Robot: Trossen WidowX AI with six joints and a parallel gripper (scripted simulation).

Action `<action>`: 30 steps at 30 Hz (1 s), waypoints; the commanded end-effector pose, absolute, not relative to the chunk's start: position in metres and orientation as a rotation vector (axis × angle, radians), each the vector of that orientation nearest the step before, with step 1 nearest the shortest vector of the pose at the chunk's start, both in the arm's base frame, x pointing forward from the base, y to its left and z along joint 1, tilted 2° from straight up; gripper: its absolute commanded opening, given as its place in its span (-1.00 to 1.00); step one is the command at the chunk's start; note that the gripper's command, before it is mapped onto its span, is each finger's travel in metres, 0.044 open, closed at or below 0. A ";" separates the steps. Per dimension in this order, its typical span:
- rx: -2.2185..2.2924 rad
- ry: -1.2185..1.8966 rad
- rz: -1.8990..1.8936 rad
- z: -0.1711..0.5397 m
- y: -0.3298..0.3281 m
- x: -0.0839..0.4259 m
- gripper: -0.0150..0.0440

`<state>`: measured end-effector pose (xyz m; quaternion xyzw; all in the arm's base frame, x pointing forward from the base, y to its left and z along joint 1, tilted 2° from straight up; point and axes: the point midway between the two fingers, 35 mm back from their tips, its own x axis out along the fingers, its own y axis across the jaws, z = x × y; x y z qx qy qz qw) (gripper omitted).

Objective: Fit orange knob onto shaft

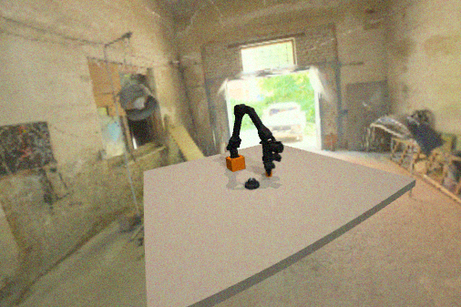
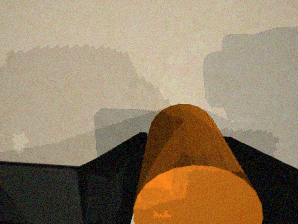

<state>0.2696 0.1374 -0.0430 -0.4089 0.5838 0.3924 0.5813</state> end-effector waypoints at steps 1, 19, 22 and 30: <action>-0.955 1.365 0.917 -0.043 0.137 0.270 -0.05; -0.955 1.365 0.917 -0.043 0.137 0.270 0.32; -0.955 1.365 0.917 -0.040 0.138 0.270 0.41; -0.955 1.359 0.921 0.038 0.139 0.269 1.00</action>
